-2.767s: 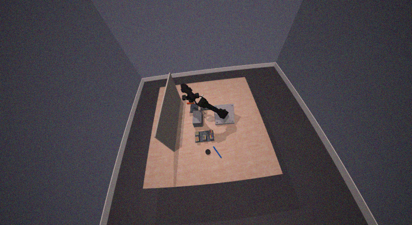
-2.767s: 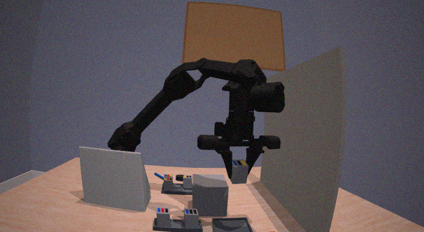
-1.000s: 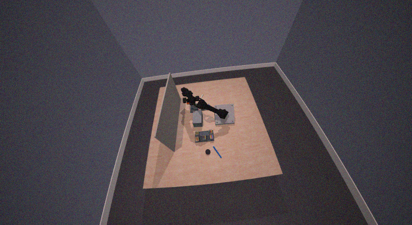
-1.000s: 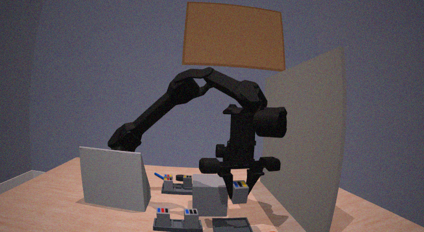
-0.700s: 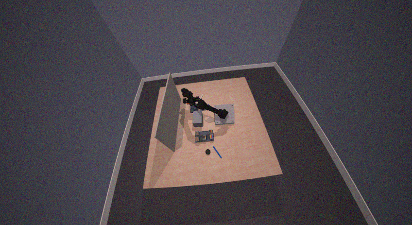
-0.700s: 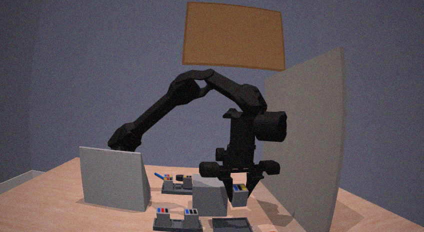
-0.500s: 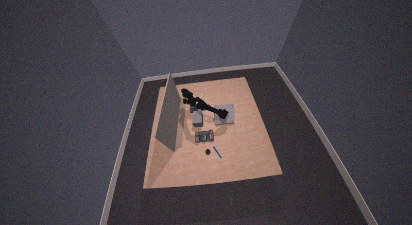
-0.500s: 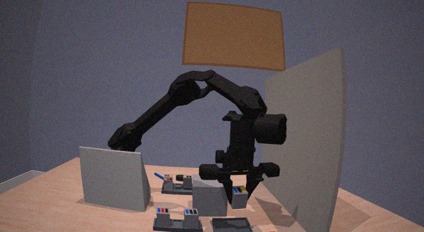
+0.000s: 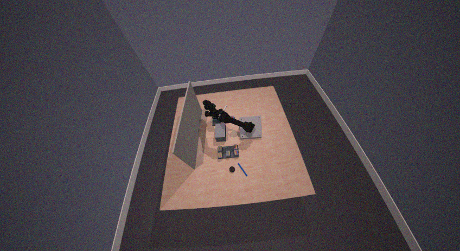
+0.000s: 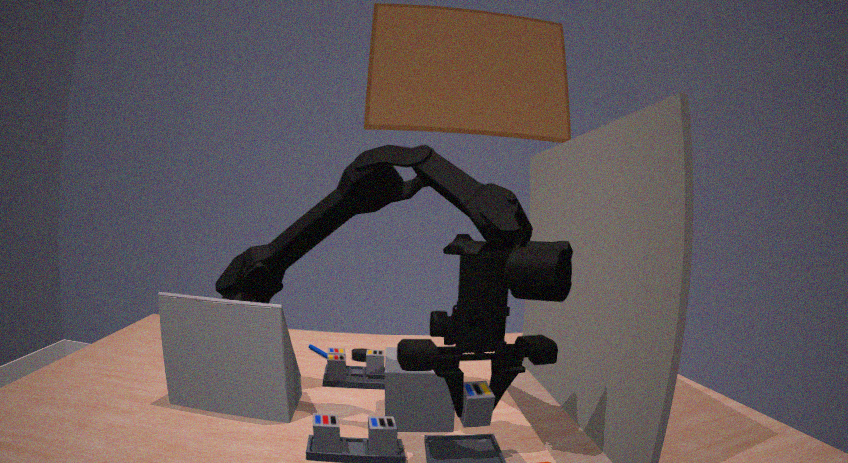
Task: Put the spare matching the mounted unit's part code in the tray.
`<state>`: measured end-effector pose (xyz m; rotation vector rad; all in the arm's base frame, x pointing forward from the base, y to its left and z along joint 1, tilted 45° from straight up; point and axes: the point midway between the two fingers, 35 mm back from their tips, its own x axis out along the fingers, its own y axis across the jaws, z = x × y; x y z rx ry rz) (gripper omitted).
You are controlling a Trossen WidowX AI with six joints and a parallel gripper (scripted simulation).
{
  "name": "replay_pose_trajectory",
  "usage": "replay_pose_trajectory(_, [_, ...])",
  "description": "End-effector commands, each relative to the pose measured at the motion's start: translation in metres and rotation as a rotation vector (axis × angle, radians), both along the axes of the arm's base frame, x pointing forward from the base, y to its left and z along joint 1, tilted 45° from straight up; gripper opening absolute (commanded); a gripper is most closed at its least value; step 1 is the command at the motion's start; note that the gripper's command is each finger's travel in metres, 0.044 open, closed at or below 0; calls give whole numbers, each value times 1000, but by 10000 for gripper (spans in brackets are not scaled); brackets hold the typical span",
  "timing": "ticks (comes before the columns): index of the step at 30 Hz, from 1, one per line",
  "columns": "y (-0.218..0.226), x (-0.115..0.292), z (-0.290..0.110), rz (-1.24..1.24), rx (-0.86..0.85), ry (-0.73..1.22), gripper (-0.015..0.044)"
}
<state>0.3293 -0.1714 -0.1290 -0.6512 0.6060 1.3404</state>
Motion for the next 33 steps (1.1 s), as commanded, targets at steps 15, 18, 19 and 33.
replay_pose_trajectory(15, [12, 0, -11, -8, 7, 0, 0])
replay_pose_trajectory(18, [15, 1, -13, -8, 7, -1, 0])
replay_pose_trajectory(19, [15, 1, -14, -8, 8, -1, 0])
replay_pose_trajectory(33, [26, 1, -22, -7, 10, -1, 0])
